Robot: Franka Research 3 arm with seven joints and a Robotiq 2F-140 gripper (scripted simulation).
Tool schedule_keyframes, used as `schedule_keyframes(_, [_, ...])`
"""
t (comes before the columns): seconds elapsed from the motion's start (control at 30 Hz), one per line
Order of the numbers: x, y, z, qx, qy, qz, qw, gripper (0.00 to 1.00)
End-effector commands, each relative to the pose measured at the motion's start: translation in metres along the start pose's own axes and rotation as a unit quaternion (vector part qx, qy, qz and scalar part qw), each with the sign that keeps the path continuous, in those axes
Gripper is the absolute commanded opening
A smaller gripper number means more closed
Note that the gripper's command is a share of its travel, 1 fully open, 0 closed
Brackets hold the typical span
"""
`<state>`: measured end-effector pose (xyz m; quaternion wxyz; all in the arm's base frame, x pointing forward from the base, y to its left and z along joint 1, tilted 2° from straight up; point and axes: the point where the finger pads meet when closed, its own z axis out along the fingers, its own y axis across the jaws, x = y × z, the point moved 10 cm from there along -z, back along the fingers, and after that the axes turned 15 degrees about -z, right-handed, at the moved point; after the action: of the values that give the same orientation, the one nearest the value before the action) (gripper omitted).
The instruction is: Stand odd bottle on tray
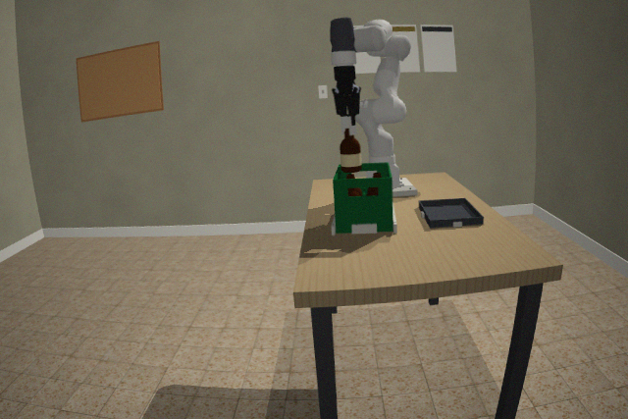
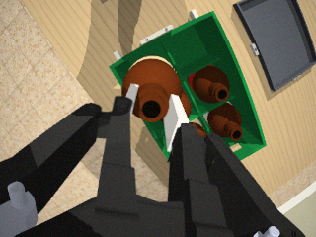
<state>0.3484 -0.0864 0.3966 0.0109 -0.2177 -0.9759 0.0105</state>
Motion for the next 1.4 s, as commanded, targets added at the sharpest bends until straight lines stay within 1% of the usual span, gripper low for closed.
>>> schedule_keyframes(0.0, [0.0007,-0.0018,-0.0064,0.002,-0.001,-0.001,1.000,0.10])
schedule_keyframes(0.5, [0.0008,-0.0018,-0.0137,0.002,-0.001,-0.001,1.000,0.10])
schedule_keyframes(1.37, [0.0008,-0.0018,-0.0142,0.002,-0.001,-0.001,1.000,0.10])
